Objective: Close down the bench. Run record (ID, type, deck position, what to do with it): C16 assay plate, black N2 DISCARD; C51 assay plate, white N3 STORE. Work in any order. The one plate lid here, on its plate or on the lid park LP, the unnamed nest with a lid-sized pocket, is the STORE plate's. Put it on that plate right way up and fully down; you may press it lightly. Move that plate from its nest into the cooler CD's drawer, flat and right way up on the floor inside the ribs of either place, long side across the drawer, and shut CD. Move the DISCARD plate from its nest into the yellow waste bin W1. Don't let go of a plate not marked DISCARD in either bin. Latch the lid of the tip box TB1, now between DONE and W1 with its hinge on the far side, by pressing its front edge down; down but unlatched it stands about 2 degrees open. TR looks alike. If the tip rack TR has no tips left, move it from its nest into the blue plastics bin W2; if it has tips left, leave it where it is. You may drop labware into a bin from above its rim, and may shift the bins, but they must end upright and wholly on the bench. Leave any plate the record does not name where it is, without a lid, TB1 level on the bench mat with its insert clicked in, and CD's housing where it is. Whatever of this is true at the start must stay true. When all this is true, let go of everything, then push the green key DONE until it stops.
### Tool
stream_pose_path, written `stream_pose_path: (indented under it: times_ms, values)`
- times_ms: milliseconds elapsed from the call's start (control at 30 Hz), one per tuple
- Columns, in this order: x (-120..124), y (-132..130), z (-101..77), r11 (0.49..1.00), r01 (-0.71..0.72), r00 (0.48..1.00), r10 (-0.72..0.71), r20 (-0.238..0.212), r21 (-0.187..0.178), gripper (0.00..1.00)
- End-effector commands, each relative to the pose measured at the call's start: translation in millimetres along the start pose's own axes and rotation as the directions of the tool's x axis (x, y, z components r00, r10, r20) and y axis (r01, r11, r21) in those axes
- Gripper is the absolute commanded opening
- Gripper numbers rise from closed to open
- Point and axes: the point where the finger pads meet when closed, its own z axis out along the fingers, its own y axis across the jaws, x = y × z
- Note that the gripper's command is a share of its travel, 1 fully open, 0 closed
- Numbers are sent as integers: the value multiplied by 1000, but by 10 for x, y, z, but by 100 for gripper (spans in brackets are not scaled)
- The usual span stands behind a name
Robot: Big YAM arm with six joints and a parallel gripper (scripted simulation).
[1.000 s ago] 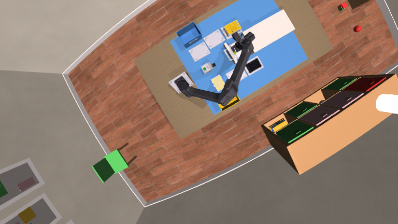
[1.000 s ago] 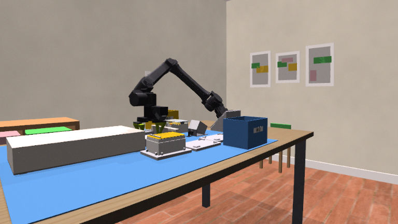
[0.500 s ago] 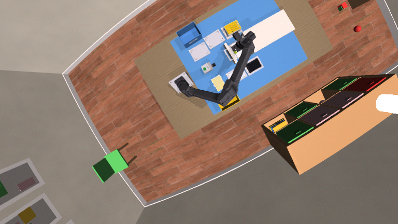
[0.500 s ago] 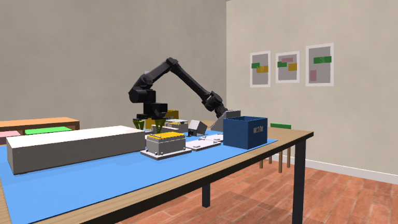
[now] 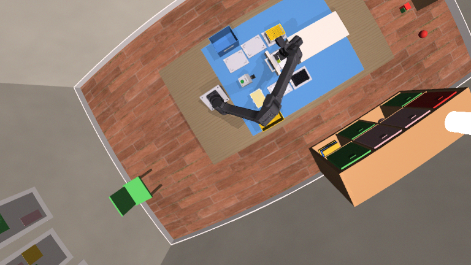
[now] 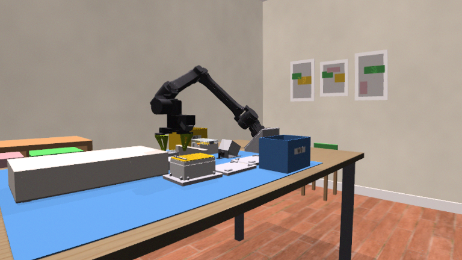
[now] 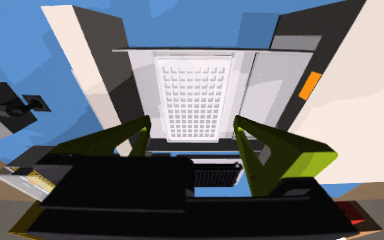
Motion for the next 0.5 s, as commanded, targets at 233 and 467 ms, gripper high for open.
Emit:
stream_pose_path:
  times_ms: [233,467]
  values:
    - [-11,-172,-322,999,-26,1000,26,12,37,100]
    - [99,-196,-522,997,-46,999,45,20,54,100]
